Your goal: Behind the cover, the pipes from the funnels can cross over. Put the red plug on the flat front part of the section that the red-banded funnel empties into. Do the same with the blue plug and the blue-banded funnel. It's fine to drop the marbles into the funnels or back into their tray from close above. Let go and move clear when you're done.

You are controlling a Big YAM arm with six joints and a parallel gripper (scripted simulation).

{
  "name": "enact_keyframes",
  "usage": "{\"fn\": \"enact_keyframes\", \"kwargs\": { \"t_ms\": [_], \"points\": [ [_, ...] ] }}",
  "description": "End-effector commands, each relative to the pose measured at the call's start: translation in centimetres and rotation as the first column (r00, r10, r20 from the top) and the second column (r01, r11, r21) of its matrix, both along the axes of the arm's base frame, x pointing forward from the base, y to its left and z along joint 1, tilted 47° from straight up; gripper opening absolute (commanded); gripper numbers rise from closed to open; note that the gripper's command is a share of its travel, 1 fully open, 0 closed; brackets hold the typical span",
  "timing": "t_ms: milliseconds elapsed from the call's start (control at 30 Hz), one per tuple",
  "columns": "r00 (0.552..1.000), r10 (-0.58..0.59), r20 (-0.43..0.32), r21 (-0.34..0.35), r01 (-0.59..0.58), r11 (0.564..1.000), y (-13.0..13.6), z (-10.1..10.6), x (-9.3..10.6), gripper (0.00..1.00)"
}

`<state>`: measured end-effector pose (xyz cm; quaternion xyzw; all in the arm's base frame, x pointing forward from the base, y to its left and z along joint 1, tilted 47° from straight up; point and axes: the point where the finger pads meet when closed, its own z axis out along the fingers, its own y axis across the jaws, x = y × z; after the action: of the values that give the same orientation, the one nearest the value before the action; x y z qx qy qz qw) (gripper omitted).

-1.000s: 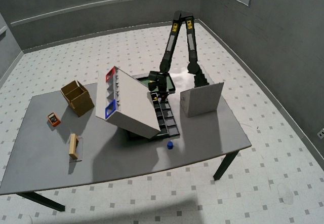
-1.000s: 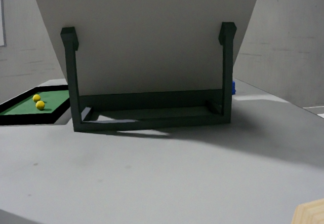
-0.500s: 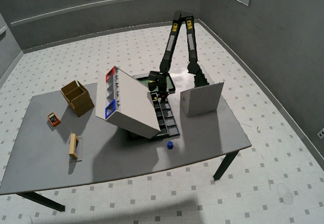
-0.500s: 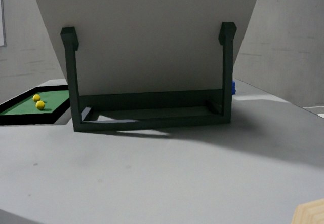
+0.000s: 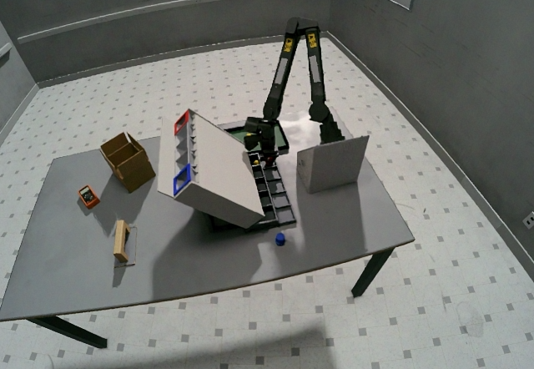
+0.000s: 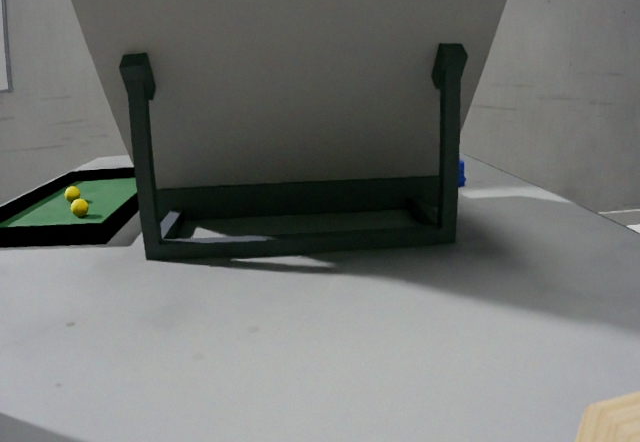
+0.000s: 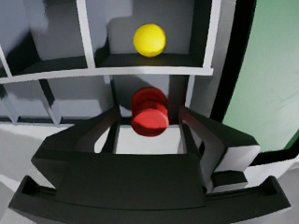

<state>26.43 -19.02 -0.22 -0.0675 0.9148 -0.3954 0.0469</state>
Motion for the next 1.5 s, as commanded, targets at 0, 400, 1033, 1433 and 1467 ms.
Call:
{"fn": "enact_keyframes", "kwargs": {
  "t_ms": [0, 400, 1033, 1433, 1467],
  "points": [
    [1.000, -0.005, -0.002, 0.003, 0.005, 1.000, -0.2, -0.2, -0.2, 0.59],
    [1.000, 0.007, 0.011, -0.001, -0.007, 1.000, 0.9, 0.8, 0.1, 0.59],
    [1.000, 0.007, 0.026, -0.004, -0.007, 1.000, 2.0, 2.4, 0.6, 0.59],
    [1.000, 0.008, 0.025, -0.003, -0.007, 1.000, 2.4, 2.8, 0.4, 0.59],
    [1.000, 0.008, 0.025, -0.003, -0.007, 1.000, 2.4, 2.8, 0.4, 0.59]
  ]
}}
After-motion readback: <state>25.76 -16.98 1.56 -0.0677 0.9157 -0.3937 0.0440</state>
